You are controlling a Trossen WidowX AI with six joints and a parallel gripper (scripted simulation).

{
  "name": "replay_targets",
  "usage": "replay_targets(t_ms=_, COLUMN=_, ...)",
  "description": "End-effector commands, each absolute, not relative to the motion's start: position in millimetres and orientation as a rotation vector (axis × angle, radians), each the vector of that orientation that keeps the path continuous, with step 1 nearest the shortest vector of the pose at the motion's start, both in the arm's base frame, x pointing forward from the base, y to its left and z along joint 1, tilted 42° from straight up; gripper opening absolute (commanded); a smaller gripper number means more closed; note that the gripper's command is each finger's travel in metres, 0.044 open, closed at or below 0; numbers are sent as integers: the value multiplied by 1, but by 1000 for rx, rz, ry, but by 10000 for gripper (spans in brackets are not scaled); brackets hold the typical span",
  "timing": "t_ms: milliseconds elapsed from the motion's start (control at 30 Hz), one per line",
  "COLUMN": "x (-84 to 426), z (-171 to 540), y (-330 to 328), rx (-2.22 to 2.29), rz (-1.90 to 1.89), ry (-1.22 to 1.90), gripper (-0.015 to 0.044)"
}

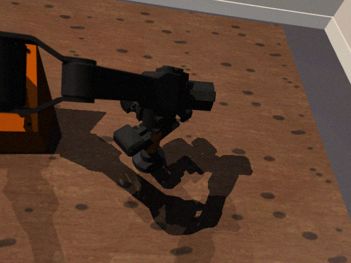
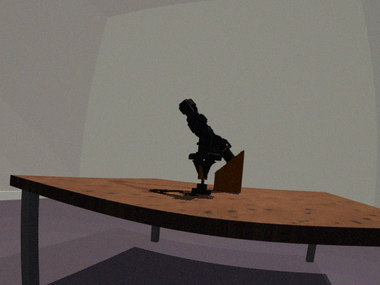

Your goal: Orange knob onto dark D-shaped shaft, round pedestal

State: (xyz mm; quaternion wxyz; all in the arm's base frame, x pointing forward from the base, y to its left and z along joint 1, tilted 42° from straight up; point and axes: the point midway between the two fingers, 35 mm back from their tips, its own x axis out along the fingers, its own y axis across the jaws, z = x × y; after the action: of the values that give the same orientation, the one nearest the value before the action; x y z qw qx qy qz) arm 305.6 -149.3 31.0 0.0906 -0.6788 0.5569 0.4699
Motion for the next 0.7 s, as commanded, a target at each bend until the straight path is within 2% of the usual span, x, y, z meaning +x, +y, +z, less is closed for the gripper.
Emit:
replay_targets(t_ms=0, x=309, z=32, y=-150, rx=-1753, rz=889, ry=1772, gripper=0)
replay_targets(t_ms=333, x=309, z=33, y=-148, rx=-1318, rz=252, ry=1788, gripper=0)
replay_targets(t_ms=667, x=309, z=33, y=-146, rx=-826, rz=-334, ry=1657, gripper=0)
